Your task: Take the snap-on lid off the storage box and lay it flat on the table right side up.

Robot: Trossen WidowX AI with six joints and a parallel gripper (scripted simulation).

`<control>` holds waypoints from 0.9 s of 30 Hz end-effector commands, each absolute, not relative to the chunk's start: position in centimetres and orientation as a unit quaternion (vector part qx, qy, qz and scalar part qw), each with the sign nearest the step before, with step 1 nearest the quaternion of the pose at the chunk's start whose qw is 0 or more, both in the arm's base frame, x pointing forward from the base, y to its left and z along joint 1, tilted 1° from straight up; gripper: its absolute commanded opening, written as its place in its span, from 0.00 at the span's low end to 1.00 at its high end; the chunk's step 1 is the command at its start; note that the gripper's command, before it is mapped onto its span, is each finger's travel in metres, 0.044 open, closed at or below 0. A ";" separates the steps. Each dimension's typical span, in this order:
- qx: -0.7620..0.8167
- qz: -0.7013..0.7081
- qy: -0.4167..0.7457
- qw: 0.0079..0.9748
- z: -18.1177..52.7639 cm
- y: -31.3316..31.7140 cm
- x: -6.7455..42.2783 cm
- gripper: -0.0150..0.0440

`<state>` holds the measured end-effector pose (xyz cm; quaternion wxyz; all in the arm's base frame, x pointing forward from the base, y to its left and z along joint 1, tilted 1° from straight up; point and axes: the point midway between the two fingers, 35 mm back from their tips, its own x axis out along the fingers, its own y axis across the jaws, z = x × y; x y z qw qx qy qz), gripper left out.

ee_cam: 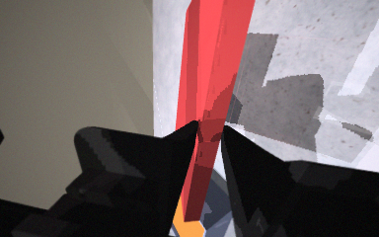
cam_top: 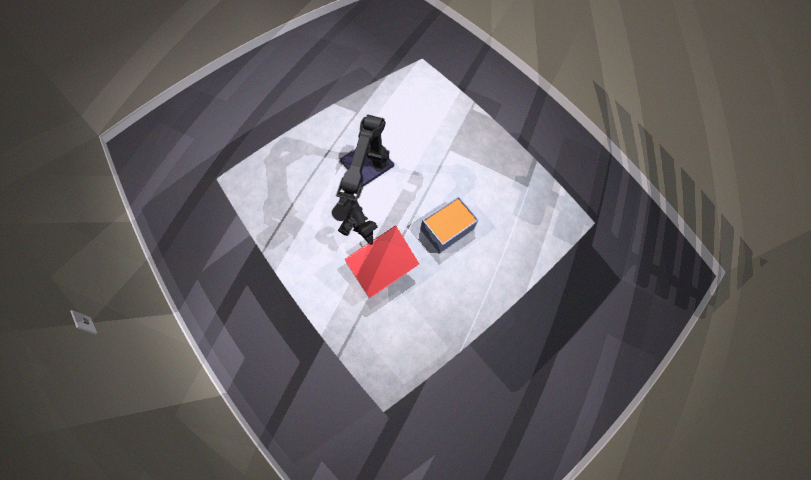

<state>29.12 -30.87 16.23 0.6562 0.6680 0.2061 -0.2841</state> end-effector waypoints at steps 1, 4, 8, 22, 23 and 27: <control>0.667 -0.279 0.205 0.660 16.1 -30.9 29.2 0.25; 0.667 -0.279 0.205 0.660 15.9 -30.9 29.2 0.25; 0.667 -0.279 0.205 0.660 15.5 -30.9 29.2 0.25; 0.667 -0.279 0.205 0.660 14.4 -30.9 29.2 0.25; 0.667 -0.279 0.205 0.660 14.3 -30.9 29.2 0.25; 0.667 -0.279 0.205 0.660 14.0 -30.9 29.2 0.25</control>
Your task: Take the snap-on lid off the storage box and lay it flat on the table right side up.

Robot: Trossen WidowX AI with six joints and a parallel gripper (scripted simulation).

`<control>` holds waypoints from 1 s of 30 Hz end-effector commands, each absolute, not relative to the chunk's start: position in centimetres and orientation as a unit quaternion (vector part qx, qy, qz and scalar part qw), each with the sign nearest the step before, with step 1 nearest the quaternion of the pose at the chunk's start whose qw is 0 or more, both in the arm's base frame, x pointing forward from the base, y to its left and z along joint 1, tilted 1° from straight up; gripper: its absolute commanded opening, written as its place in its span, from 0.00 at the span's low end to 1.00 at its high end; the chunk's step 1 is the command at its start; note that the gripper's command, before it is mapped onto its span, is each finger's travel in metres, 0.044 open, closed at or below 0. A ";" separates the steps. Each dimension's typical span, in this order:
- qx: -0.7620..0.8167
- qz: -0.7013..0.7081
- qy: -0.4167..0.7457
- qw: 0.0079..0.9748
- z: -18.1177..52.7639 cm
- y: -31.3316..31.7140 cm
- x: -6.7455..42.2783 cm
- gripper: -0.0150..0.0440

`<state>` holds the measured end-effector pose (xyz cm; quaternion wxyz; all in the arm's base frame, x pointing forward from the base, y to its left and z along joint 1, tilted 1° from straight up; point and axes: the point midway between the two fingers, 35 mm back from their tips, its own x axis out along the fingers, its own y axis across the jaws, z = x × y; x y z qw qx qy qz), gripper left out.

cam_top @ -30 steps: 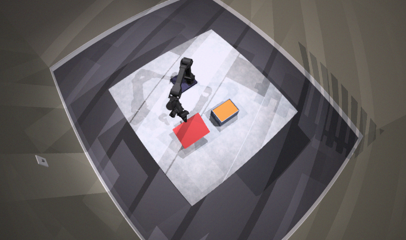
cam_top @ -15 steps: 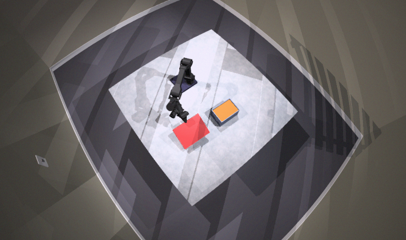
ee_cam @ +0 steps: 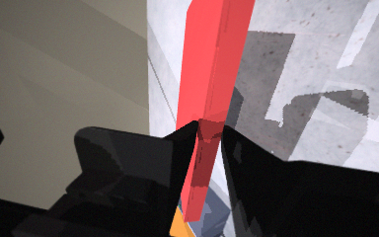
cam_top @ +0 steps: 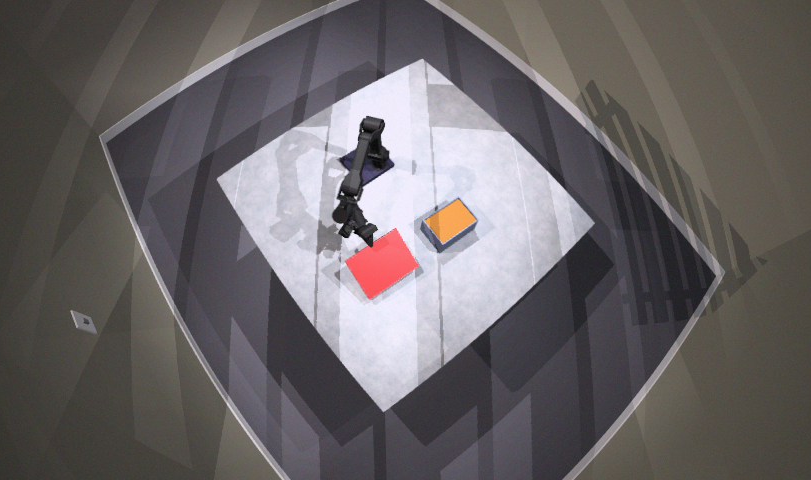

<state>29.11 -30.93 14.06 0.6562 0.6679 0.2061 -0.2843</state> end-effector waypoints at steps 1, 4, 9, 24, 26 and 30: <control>0.667 -0.279 0.205 0.660 13.9 -30.9 29.2 0.25; 0.667 -0.279 0.205 0.660 13.7 -30.9 29.2 0.25; 0.667 -0.279 0.205 0.660 13.3 -30.9 29.2 0.25; 0.667 -0.279 0.205 0.659 12.1 -31.0 29.2 0.25; 0.667 -0.279 0.205 0.659 11.9 -31.0 29.2 0.25; 0.667 -0.279 0.205 0.659 11.6 -31.0 29.2 0.25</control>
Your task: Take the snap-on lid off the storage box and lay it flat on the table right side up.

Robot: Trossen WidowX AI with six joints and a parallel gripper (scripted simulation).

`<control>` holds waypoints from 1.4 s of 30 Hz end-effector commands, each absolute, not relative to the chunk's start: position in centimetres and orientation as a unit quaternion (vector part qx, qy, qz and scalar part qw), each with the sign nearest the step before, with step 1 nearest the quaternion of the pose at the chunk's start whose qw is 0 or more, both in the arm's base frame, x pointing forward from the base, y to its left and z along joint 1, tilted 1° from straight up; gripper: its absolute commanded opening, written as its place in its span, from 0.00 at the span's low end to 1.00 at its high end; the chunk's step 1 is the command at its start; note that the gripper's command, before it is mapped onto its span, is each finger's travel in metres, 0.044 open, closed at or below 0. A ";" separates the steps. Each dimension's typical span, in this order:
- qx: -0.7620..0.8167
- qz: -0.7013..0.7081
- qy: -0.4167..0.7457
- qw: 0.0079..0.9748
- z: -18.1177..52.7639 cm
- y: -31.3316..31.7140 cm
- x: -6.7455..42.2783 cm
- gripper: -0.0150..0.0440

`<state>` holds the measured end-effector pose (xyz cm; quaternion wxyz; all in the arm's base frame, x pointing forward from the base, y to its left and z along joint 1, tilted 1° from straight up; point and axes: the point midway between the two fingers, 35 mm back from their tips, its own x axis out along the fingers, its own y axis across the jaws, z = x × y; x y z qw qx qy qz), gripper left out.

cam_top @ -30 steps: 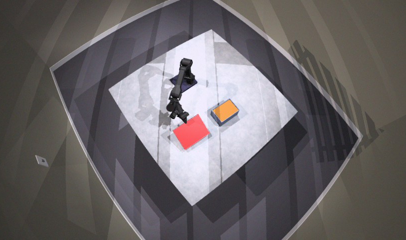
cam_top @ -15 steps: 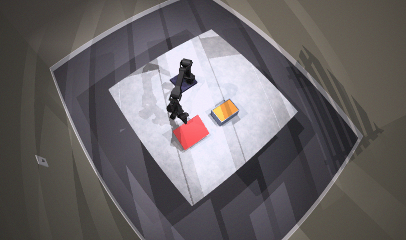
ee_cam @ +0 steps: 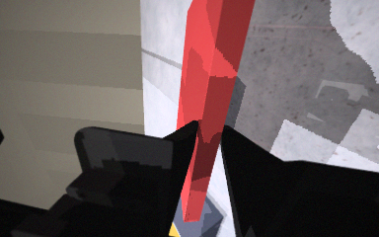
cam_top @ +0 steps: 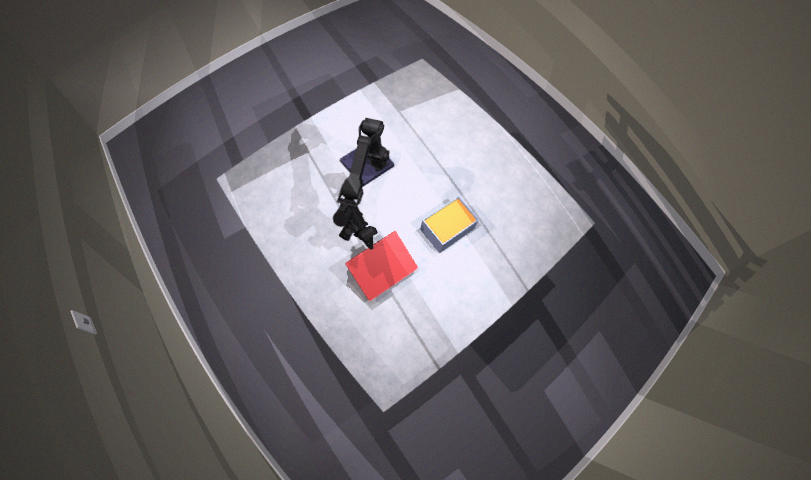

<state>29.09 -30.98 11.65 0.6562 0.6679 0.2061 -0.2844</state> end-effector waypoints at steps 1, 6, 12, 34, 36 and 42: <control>0.667 -0.279 0.205 0.659 11.5 -31.0 29.2 0.25; 0.667 -0.279 0.205 0.659 11.1 -31.0 29.2 0.25; 0.667 -0.279 0.205 0.659 10.6 -31.0 29.2 0.25; 0.667 -0.279 0.205 0.659 8.9 -31.0 29.2 0.25; 0.667 -0.279 0.205 0.659 8.7 -31.0 29.2 0.25; 0.667 -0.279 0.205 0.659 8.2 -31.0 29.2 0.25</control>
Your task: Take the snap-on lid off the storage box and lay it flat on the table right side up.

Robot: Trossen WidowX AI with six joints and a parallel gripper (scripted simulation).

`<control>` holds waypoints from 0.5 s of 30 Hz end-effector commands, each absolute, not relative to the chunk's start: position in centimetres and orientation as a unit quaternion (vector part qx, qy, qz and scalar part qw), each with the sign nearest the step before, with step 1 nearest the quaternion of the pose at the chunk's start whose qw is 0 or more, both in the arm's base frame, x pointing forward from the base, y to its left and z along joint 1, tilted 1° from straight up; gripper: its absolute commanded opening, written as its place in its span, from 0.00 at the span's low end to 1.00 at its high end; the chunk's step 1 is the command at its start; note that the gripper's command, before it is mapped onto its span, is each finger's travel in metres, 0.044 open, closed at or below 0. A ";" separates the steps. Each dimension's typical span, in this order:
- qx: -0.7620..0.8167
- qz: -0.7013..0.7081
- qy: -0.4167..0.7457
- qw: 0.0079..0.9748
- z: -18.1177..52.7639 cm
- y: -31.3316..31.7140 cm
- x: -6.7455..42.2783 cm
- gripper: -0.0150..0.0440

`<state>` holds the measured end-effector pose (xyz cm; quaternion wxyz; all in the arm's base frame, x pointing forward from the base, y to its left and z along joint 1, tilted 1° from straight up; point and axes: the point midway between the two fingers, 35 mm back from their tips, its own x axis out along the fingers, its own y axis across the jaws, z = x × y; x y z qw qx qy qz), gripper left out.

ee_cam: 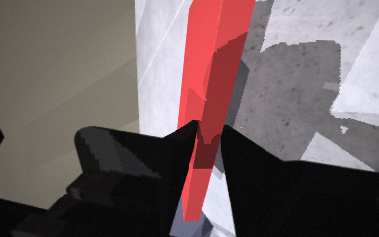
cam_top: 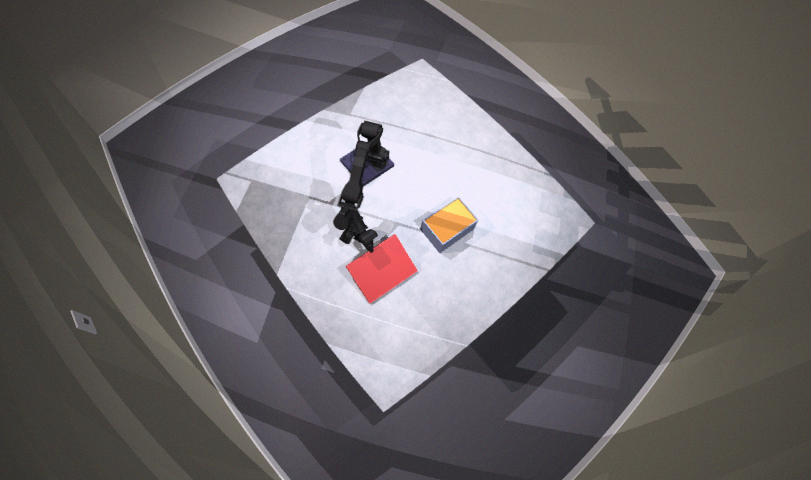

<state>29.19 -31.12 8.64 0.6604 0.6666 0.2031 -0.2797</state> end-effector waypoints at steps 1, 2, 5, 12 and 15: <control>0.667 -0.279 0.205 0.659 8.1 -31.0 29.2 0.25; 0.667 -0.279 0.205 0.659 8.1 -31.0 29.2 0.25; 0.667 -0.279 0.205 0.659 7.8 -31.1 29.2 0.25; 0.667 -0.279 0.205 0.659 7.3 -31.1 29.2 0.25; 0.667 -0.279 0.205 0.659 7.0 -31.1 29.2 0.25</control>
